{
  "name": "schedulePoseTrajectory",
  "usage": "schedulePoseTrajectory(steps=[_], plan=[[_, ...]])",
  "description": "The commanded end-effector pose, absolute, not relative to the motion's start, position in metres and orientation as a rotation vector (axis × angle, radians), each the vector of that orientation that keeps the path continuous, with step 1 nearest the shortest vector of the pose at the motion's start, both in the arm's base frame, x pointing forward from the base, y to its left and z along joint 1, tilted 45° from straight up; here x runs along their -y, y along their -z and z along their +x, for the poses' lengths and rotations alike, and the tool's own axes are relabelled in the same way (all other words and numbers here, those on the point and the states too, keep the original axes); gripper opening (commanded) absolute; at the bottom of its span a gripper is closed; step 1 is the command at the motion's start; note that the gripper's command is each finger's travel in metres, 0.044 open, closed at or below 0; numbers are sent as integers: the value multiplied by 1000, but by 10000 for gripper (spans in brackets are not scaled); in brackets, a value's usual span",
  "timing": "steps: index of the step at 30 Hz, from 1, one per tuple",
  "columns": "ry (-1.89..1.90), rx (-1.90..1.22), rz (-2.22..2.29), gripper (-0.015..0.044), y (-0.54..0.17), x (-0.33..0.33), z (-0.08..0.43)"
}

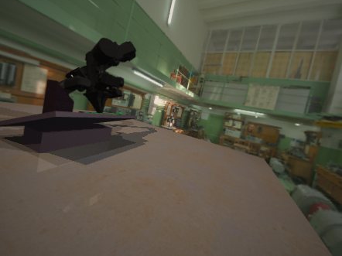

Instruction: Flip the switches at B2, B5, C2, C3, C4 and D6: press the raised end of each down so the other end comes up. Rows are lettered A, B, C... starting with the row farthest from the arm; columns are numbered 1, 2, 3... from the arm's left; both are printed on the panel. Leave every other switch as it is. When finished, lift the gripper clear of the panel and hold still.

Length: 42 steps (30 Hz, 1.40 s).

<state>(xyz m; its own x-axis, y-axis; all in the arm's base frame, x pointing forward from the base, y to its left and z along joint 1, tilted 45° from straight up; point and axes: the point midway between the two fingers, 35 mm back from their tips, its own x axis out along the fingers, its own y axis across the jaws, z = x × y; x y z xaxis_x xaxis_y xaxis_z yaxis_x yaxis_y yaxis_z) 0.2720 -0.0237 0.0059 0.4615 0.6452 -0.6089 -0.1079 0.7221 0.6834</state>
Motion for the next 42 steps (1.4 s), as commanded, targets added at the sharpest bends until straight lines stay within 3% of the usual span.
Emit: schedulePoseTrajectory(steps=[1,31,42], plan=[[-499,-994,625,0,-5,23,272],[-499,-993,625,0,-3,21,274],[-507,-1020,619,0,-43,64,246]])
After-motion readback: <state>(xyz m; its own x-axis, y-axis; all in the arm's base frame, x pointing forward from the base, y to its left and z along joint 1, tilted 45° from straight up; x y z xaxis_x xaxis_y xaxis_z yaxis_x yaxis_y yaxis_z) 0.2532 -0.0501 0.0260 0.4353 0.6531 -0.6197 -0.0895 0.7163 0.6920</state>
